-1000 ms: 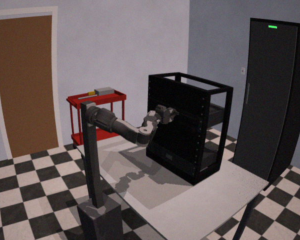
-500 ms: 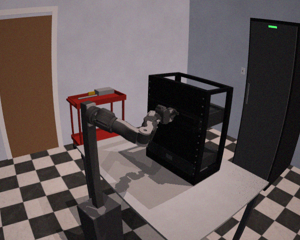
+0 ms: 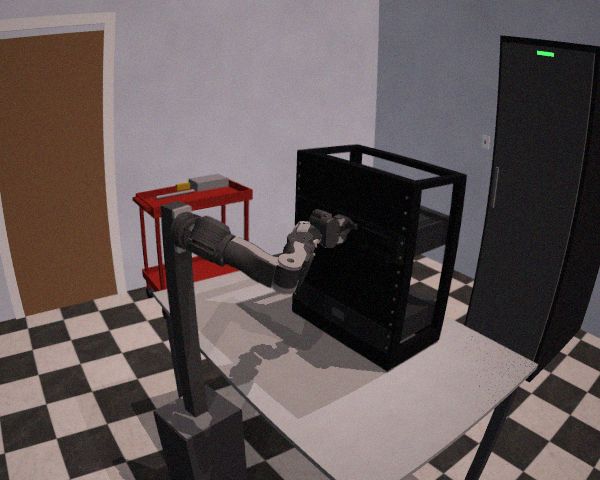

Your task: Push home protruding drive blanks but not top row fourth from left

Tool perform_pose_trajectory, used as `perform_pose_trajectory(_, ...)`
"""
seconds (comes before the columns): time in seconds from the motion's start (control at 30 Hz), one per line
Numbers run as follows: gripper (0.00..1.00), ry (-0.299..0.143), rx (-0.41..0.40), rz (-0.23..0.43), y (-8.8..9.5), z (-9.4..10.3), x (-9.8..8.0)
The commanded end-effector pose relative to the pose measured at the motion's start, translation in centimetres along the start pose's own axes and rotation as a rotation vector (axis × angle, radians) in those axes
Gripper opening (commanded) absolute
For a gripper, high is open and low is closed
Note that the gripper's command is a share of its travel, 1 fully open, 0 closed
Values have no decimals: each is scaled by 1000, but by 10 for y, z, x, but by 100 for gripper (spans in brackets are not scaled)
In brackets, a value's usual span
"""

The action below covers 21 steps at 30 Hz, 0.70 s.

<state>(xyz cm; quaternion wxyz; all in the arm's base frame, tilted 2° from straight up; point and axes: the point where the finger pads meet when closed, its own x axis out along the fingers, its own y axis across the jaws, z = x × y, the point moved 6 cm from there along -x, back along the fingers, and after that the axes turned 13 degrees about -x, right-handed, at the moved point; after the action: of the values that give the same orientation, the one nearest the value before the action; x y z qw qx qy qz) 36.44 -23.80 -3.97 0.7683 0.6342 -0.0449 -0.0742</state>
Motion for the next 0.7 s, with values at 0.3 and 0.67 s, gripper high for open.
perform_pose_trajectory(0.3, 0, 0, 0, -2, 0, 0, 0)
perform_pose_trajectory(0.67, 0, 0, -1, -1, -1, 0, 3)
